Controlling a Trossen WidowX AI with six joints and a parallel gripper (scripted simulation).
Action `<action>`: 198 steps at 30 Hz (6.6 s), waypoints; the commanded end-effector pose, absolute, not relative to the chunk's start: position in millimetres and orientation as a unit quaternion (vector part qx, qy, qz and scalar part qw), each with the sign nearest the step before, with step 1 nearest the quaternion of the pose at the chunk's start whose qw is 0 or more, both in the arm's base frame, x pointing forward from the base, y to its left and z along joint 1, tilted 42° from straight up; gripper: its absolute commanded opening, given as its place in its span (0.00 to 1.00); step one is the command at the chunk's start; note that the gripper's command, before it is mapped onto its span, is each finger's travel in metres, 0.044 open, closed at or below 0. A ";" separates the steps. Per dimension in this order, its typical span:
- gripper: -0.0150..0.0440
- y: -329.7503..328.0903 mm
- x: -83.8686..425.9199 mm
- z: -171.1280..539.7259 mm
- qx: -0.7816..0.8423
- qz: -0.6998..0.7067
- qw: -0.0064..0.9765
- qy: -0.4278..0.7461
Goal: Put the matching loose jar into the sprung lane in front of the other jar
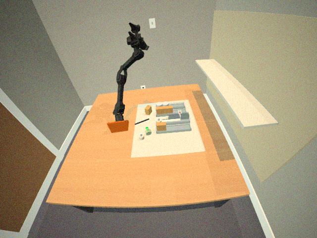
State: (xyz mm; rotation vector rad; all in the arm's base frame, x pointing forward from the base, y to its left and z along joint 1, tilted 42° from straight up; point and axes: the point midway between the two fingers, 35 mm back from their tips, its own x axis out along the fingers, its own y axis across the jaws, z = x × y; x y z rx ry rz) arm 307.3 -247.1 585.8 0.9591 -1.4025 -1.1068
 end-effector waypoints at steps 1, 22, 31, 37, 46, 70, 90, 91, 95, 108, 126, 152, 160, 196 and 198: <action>0.98 -247.9 309.1 584.8 0.398 -0.466 0.533 -0.583; 1.00 -325.3 466.6 341.6 0.019 -0.532 0.845 0.049; 1.00 -327.5 458.0 192.4 -0.077 -0.401 0.847 0.340; 1.00 -305.3 427.8 96.6 -0.089 -0.265 0.821 0.498; 1.00 -246.9 343.5 -14.9 -0.037 -0.026 0.745 0.665; 1.00 -111.8 220.7 -64.2 0.183 0.303 0.627 0.694; 1.00 -83.8 214.0 -94.1 0.184 0.304 0.627 0.694; 1.00 -83.8 214.0 -94.1 0.184 0.304 0.627 0.694; 1.00 -81.4 213.6 -97.2 0.184 0.304 0.627 0.694; 1.00 -68.1 210.5 -112.7 0.184 0.304 0.627 0.694; 0.57 -65.5 209.8 -115.4 0.184 0.304 0.627 0.693; 0.25 -127.6 232.5 -34.9 0.183 0.303 0.627 0.694; 0.25 -111.8 244.8 -28.9 0.181 0.299 0.628 0.695; 0.25 43.6 291.9 11.9 0.190 0.305 0.625 0.693; 0.25 47.9 291.2 7.1 0.190 0.305 0.625 0.693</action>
